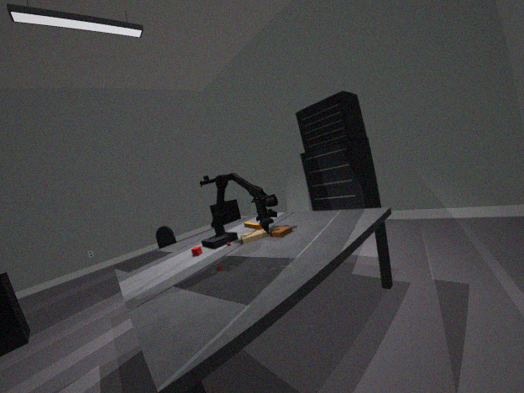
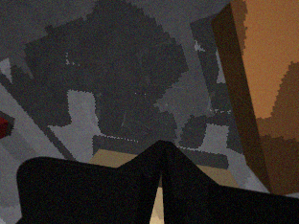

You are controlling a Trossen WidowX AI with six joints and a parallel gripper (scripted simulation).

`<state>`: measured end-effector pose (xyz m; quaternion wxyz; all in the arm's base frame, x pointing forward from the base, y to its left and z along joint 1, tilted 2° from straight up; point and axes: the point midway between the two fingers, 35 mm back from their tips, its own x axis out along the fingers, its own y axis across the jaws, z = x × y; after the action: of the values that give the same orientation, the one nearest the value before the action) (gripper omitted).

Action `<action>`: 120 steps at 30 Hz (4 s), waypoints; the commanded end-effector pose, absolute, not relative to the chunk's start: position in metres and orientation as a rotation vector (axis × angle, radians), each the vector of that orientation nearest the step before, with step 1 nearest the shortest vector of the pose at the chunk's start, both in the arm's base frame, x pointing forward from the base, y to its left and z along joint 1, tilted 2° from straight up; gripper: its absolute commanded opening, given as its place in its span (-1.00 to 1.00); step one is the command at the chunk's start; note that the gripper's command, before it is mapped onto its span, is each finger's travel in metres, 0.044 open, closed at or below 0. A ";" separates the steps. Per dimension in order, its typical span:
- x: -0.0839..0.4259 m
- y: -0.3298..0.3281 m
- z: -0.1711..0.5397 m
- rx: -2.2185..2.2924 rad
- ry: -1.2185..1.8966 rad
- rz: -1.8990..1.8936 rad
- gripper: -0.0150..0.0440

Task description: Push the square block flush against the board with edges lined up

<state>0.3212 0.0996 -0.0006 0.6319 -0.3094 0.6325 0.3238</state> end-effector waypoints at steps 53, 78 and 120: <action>0.298 0.070 -0.002 -0.714 1.453 0.739 -0.49; 0.298 0.070 -0.002 -0.714 1.453 0.739 -0.49; 0.326 0.104 0.026 -0.714 1.449 0.742 -0.49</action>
<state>0.3215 0.1034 0.0027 0.6237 -0.3115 0.6386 0.3259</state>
